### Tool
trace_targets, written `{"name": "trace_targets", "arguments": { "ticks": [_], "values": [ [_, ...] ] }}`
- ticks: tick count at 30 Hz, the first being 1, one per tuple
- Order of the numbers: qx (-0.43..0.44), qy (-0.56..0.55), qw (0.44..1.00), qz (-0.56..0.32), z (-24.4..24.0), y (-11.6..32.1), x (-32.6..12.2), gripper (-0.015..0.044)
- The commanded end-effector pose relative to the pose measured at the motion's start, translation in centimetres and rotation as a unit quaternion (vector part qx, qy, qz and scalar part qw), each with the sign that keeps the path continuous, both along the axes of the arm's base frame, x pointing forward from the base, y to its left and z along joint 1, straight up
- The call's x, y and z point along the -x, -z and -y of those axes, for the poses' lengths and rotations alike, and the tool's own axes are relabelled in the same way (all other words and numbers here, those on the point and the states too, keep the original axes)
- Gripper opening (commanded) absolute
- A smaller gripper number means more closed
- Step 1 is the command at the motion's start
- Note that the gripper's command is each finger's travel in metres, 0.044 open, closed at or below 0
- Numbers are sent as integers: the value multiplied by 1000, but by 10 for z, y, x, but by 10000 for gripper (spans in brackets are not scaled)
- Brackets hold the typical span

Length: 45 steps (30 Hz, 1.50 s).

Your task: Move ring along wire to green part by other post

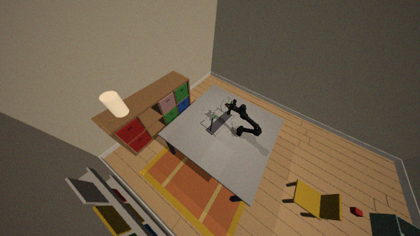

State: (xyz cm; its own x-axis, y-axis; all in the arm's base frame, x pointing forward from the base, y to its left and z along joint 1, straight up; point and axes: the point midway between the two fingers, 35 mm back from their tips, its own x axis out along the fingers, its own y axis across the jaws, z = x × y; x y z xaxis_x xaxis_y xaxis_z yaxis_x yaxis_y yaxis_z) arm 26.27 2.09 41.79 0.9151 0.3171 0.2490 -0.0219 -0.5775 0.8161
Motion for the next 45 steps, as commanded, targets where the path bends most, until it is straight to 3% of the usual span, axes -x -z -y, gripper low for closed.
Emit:
{"name": "trace_targets", "arguments": {
  "ticks": [1,45],
  "values": [
    [18,-1,1000,-2,1,-1,0,-150],
    [290,-5,955,-55,-3,10,-1,-150]
  ]
}}
